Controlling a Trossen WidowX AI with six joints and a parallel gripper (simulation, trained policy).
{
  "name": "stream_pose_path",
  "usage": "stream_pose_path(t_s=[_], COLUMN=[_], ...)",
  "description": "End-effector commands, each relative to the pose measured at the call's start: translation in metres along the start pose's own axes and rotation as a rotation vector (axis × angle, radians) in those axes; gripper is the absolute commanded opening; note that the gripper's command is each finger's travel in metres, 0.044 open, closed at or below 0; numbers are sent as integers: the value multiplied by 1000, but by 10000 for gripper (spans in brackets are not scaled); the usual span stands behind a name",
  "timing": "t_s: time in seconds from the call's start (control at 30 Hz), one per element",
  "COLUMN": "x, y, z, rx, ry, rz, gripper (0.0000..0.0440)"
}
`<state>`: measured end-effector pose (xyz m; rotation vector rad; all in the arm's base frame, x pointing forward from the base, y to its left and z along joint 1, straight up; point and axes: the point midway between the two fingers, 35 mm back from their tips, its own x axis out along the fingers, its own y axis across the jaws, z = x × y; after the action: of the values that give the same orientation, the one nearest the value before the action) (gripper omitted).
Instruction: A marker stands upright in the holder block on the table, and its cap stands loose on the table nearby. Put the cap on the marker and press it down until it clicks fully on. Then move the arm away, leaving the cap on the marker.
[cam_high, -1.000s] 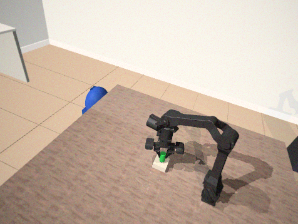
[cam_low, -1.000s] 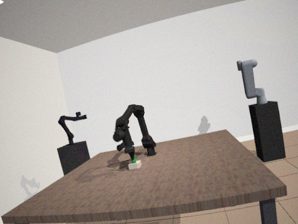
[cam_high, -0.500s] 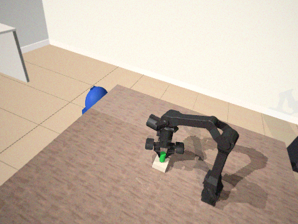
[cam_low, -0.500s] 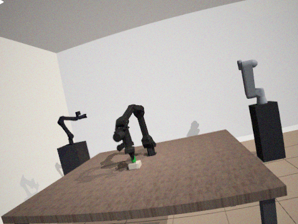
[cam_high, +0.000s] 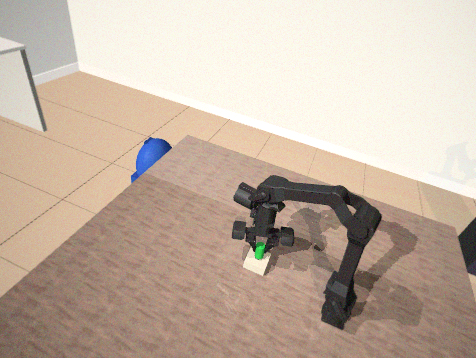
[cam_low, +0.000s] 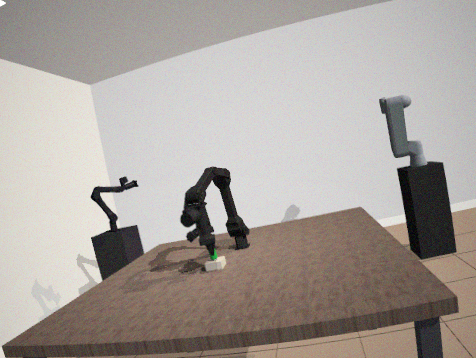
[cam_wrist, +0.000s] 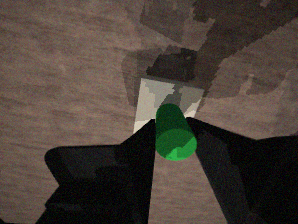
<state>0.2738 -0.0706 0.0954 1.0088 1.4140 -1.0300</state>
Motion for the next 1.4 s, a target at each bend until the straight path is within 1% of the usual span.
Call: stream_pose_path(t_s=[0.0, 0.2, 0.43, 0.53, 0.73, 0.77, 0.93, 1.13, 1.37], x=[16, 17, 17, 16, 12, 11, 1, -23, -40], y=[-9, -10, -18, -20, -19, -18, -15, -13, -14], z=[4, 4, -4, -6, -6, -6, -4, -2, -2], rx=[6, -6, -15, -17, -22, -23, -19, -16, -18], ry=[2, -1, 27, 31, 16, 10, -17, -49, -75], rz=[-62, -62, -80, -77, -50, -41, -1, 40, 70], gripper=[142, 149, 224, 280, 429, 440, 440, 440, 440])
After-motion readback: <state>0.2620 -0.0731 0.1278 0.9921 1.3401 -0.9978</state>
